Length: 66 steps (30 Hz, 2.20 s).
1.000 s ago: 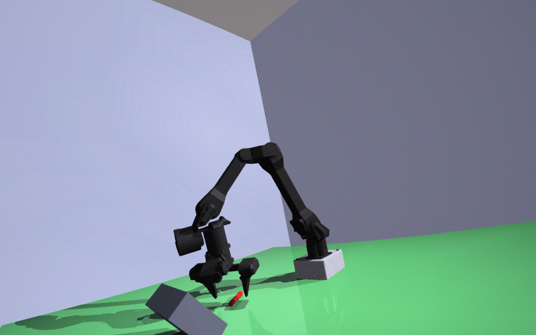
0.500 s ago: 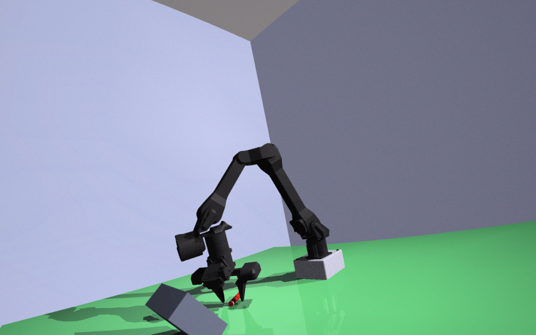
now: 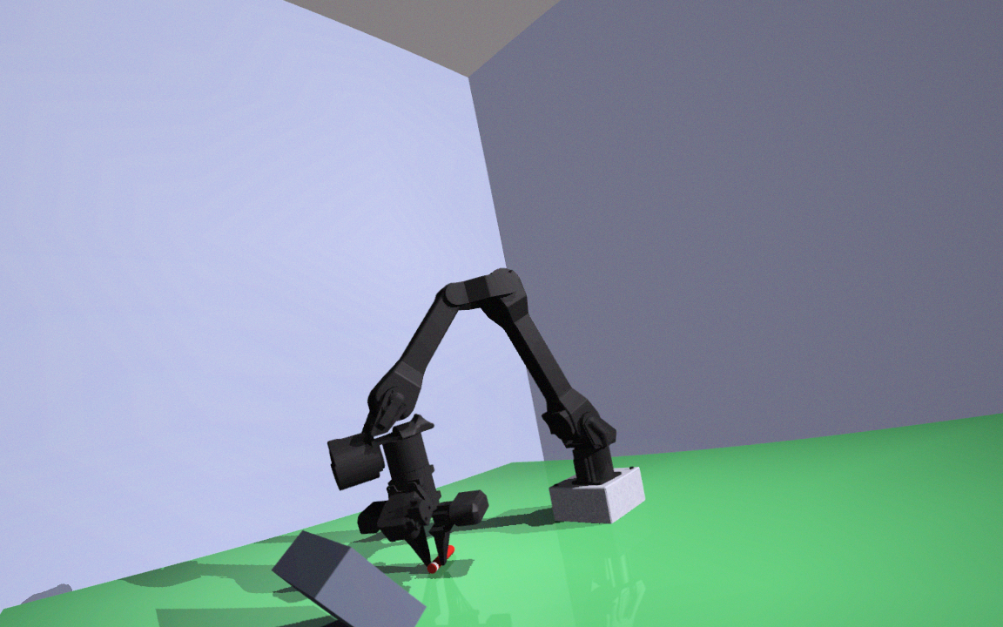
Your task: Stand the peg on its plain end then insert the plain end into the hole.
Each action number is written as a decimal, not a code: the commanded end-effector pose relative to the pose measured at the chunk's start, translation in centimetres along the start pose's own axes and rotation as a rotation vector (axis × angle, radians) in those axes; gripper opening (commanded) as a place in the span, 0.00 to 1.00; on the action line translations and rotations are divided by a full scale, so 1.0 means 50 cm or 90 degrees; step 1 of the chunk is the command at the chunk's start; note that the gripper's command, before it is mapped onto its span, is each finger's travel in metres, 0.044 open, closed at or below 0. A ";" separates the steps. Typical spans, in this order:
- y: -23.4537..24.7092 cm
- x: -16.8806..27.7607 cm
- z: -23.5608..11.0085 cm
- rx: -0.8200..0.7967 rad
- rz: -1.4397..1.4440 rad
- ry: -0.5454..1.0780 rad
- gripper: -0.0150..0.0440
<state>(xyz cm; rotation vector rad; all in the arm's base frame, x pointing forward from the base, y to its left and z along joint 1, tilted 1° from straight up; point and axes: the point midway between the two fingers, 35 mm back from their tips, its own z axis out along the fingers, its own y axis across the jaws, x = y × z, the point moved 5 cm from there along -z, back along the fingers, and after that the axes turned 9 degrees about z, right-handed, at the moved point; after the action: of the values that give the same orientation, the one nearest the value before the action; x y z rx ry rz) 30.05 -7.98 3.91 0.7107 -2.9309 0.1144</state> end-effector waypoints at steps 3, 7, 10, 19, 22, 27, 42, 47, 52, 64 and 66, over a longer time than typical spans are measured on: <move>0.000 0.000 0.001 0.001 0.002 0.001 0.37; 0.000 0.000 0.001 0.001 0.002 0.001 0.34; 0.000 0.000 0.001 0.001 0.002 0.001 0.34; -0.002 0.012 -0.007 -0.006 0.000 -0.038 0.34; -0.003 0.019 -0.010 -0.009 0.000 -0.059 0.34; -0.005 0.027 -0.015 -0.014 0.000 -0.085 0.34; -0.009 0.055 -0.025 -0.026 0.000 -0.166 0.34; -0.011 0.065 -0.028 -0.030 -0.001 -0.193 0.34; -0.013 0.075 -0.030 -0.035 -0.001 -0.220 0.34; -0.017 0.098 -0.033 -0.045 -0.001 -0.285 0.34; -0.017 0.102 -0.034 -0.046 -0.001 -0.296 0.34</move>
<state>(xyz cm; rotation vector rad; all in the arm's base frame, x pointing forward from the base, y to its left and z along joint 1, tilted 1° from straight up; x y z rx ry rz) 26.33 -10.73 6.03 0.8091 -3.3197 -0.1754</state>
